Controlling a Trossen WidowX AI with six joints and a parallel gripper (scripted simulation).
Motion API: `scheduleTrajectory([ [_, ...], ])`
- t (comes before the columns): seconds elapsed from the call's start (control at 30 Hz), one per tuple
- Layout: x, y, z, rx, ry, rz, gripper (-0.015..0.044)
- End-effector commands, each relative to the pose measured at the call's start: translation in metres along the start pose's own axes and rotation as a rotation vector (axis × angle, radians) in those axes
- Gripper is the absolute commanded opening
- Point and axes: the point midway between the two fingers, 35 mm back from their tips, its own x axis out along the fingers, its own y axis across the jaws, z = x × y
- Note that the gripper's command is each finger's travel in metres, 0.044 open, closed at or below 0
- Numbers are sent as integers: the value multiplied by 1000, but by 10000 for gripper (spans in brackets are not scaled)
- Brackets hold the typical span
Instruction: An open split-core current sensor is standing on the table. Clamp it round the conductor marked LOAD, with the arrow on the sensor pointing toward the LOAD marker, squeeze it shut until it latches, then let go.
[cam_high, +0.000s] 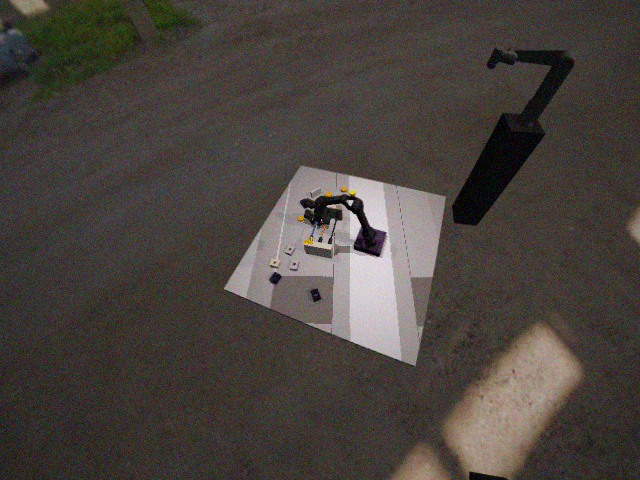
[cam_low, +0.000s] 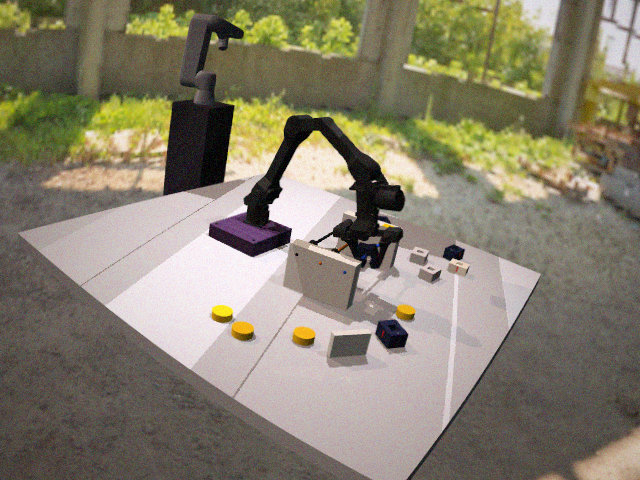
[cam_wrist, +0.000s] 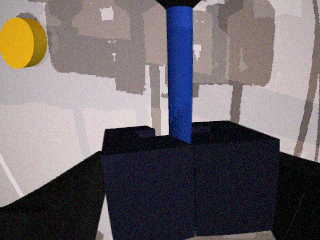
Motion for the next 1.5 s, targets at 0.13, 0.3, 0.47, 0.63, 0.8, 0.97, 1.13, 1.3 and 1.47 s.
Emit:
scheduleTrajectory([
  [0.13,-5,2,8,10,-21,16,0],
  [0.3,-5,2,8,10,-21,16,0],
  [0.47,-5,2,8,10,-21,16,0],
  [0.63,0,0,0,0,0,0,0],
  [0.8,0,0,0,0,0,0,0],
  [0.97,0,0,0,0,0,0,0],
  [1.13,0,0,0,0,0,0,0],
  [1.3,0,0,0,0,0,0,0],
  [1.47,0,0,0,0,0,0,0],
])
